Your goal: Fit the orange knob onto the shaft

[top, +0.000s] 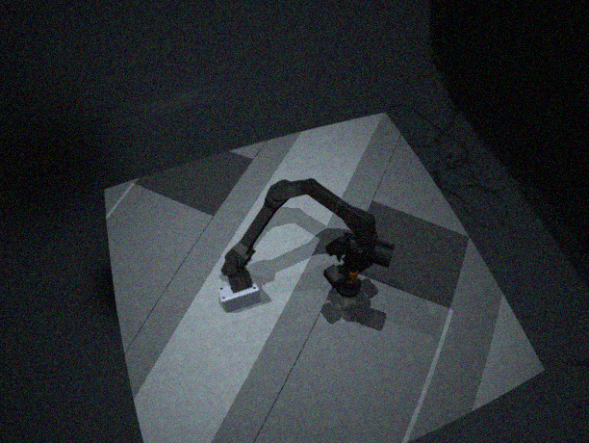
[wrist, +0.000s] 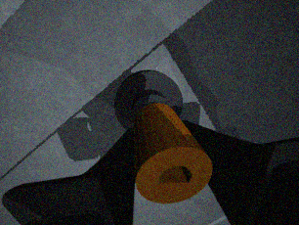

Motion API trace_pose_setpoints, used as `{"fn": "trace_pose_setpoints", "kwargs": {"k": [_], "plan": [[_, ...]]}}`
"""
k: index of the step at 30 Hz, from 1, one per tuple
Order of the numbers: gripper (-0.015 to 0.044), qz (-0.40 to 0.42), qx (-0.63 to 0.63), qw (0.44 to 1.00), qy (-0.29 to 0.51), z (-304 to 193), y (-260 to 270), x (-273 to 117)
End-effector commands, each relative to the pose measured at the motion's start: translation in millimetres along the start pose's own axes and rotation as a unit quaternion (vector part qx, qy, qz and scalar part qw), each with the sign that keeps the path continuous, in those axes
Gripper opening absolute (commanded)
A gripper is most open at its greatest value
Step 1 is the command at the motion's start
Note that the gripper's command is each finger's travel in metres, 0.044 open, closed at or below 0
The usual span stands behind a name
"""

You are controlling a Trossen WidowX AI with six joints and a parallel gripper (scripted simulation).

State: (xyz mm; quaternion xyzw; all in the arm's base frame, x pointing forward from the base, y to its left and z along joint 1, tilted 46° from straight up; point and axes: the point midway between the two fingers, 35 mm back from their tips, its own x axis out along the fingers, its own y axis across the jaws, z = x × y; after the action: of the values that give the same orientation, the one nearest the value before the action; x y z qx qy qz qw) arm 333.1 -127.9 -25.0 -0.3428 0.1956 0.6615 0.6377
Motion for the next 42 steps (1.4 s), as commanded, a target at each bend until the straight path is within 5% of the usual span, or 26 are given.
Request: {"fn": "trace_pose_setpoints", "kwargs": {"k": [1,42], "plan": [[0.0,-0.002,-0.013,1.0,0.002,-1.4,0.2,-2.4],[0.0,-0.002,-0.118,0.993,0.002,-0.3,1.1,0.5]]}}
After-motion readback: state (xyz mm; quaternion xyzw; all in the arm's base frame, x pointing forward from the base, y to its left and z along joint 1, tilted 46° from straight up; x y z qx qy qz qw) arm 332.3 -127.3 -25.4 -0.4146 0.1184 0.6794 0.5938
